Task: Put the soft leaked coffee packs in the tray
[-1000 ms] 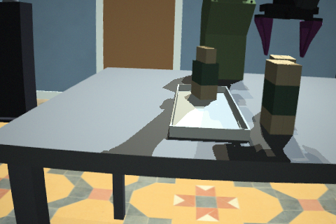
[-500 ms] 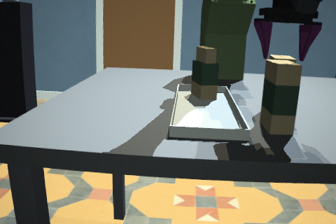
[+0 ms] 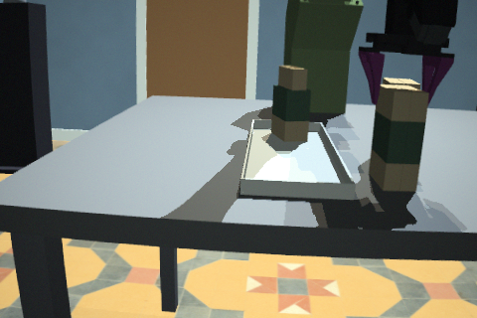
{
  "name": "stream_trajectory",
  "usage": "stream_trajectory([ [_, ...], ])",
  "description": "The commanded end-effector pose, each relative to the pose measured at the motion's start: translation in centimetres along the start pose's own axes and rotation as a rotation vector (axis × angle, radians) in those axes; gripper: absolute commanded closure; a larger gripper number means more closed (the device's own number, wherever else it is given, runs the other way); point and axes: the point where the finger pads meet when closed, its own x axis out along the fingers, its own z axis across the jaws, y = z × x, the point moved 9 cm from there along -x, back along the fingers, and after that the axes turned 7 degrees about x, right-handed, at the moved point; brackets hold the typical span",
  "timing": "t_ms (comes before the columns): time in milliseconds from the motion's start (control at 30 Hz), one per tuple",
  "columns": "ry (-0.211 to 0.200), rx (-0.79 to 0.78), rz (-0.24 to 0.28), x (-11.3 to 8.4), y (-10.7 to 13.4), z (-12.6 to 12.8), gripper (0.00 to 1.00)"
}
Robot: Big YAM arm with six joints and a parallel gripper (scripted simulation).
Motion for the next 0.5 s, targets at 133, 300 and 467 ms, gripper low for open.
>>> stream_trajectory([
  [133, -0.019, -0.002, -0.064, -0.8, -2.1, 1.3, 0.22],
  [300, -0.01, -0.001, -0.015, 1.4, -0.8, 1.0, 0.22],
  [467, -0.013, -0.002, -0.031, 0.4, -1.2, 1.1, 0.22],
])
